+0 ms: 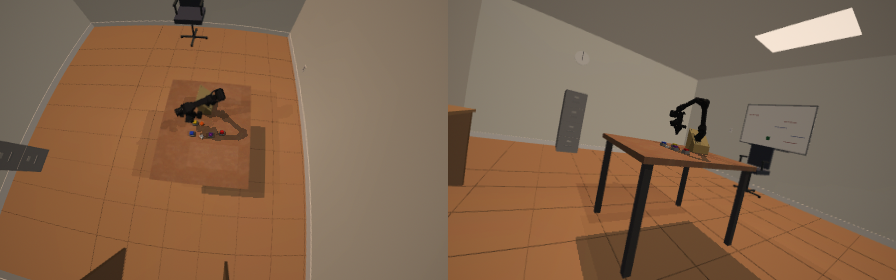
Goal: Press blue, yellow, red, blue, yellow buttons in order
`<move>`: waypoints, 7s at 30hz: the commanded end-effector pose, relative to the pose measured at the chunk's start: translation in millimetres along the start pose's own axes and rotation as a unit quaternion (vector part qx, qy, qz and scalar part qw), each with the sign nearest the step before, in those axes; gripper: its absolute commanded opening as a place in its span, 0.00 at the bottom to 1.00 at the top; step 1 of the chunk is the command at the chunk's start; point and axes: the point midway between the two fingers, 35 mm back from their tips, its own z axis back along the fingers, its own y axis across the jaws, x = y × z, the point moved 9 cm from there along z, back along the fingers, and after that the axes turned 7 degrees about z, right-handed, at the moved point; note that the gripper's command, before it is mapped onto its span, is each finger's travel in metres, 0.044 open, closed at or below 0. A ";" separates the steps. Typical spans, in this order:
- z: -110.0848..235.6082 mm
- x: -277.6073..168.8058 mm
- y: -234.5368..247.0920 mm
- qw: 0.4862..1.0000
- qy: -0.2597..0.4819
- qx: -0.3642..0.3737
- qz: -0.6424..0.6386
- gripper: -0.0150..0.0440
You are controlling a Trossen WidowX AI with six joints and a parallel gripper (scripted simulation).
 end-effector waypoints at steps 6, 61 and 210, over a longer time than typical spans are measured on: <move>-61.0 -4.5 3.7 1.000 0.000 -0.004 0.008 0.29; -61.0 -4.5 3.7 1.000 0.000 -0.004 0.008 0.29; -62.3 108.4 -21.1 1.000 -0.003 -0.004 0.011 0.29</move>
